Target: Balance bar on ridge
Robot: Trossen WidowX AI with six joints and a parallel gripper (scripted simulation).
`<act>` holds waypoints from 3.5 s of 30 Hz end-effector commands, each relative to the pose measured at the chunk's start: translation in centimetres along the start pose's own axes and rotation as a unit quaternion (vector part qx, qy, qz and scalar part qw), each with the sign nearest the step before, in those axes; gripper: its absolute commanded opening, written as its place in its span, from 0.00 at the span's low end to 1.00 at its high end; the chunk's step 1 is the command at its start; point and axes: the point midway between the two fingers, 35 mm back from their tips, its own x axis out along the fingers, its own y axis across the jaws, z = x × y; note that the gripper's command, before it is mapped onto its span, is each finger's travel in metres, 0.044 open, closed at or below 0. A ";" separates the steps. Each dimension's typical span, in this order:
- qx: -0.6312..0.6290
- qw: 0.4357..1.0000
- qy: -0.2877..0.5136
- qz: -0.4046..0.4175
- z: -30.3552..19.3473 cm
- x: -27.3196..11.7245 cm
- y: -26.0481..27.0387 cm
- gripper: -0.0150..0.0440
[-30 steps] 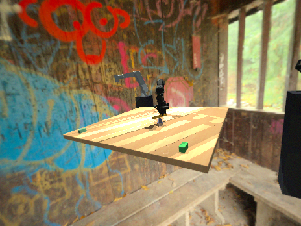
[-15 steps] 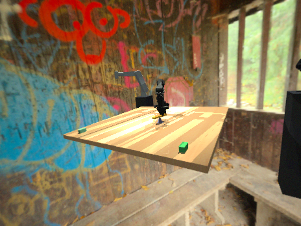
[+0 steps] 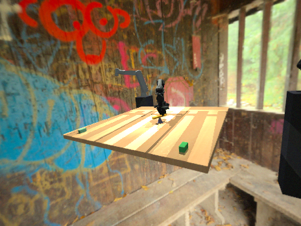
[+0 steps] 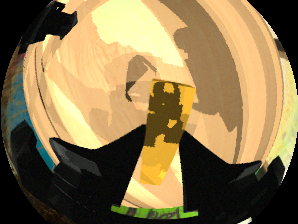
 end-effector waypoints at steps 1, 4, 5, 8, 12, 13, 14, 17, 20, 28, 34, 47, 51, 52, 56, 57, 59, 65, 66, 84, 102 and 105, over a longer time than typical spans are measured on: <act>-0.002 1.000 -0.001 -0.001 0.0 0.1 0.0 0.25; -0.002 1.000 -0.001 -0.001 0.0 0.1 0.0 0.25; -0.002 1.000 -0.001 -0.001 0.0 0.1 0.0 0.25; -0.002 1.000 -0.001 -0.001 0.0 0.2 0.0 0.25; -0.002 1.000 -0.001 -0.001 0.0 0.2 0.0 0.25; -0.002 1.000 -0.001 -0.001 0.0 0.2 0.0 0.25; -0.002 1.000 -0.001 -0.001 0.0 0.2 0.0 0.25; -0.002 1.000 -0.001 -0.001 0.0 0.2 0.0 0.25; -0.002 1.000 -0.001 -0.001 0.0 0.3 0.0 0.25; -0.002 1.000 -0.001 -0.001 0.0 0.3 0.0 0.25; -0.002 1.000 -0.001 -0.001 0.0 0.4 0.0 0.25; -0.002 1.000 -0.001 -0.001 0.0 0.5 0.0 0.25; -0.002 1.000 -0.001 -0.001 0.0 0.5 0.0 0.25; -0.002 1.000 -0.001 -0.001 0.0 0.5 0.0 0.25; -0.002 1.000 -0.001 -0.001 0.0 0.6 0.0 0.25; -0.002 1.000 -0.001 -0.001 0.0 0.6 0.0 0.25; -0.002 1.000 -0.001 -0.001 0.0 0.6 0.0 0.25; -0.002 1.000 -0.001 -0.001 0.0 0.6 0.0 0.25; -0.002 1.000 -0.001 -0.001 0.0 0.6 0.0 0.25; -0.002 1.000 -0.001 -0.001 0.0 0.8 0.0 0.25; -0.002 1.000 -0.002 -0.001 0.1 0.9 0.0 0.25; -0.002 1.000 -0.002 -0.001 0.1 1.0 0.0 0.25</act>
